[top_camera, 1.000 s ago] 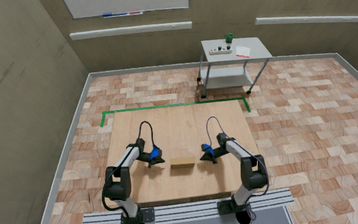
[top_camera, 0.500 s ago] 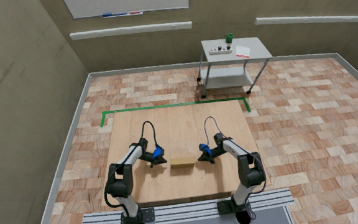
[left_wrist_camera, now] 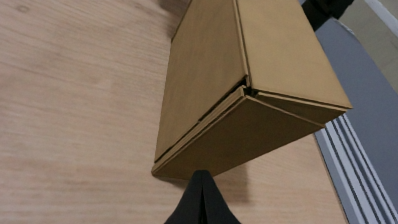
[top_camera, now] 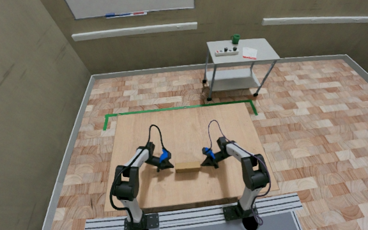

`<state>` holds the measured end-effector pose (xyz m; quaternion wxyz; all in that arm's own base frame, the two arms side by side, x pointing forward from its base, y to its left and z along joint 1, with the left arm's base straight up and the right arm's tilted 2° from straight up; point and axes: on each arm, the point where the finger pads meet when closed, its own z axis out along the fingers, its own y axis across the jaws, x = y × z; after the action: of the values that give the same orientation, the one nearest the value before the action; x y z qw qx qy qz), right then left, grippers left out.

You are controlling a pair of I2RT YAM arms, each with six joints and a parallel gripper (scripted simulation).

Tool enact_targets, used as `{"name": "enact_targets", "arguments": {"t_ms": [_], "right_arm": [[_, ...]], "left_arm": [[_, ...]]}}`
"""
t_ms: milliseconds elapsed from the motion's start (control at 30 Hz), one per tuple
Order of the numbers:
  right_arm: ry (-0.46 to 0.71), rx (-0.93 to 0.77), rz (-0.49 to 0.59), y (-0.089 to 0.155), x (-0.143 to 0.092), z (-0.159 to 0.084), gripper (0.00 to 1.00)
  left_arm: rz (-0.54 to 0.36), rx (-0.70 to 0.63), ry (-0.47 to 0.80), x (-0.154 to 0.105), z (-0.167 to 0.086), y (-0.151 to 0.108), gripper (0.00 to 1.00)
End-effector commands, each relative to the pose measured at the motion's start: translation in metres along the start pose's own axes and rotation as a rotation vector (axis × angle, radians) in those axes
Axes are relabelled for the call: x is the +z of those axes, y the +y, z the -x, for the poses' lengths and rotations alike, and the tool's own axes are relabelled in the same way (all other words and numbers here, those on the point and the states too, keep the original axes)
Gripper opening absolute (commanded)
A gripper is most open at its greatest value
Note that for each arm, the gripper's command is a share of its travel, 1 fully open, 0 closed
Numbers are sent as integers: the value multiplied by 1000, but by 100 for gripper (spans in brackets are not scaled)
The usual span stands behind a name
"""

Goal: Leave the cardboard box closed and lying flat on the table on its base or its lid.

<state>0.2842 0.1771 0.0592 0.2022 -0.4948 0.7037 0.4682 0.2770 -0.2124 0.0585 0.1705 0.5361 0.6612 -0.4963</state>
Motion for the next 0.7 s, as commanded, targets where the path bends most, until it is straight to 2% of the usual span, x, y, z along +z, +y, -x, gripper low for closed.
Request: {"name": "enact_targets", "arguments": {"t_ms": [0,67,667], "right_arm": [[-26,2,11,-2,4,13,1],[-33,-34,-7,1,-2,22,1],[-28,-8,6,8,3,14,1]], "left_arm": [[-29,-49,-16,6,4,0,1],[-25,-48,-18,4,5,-2,1],[-14,-20,-20,6,7,-5,1]]}}
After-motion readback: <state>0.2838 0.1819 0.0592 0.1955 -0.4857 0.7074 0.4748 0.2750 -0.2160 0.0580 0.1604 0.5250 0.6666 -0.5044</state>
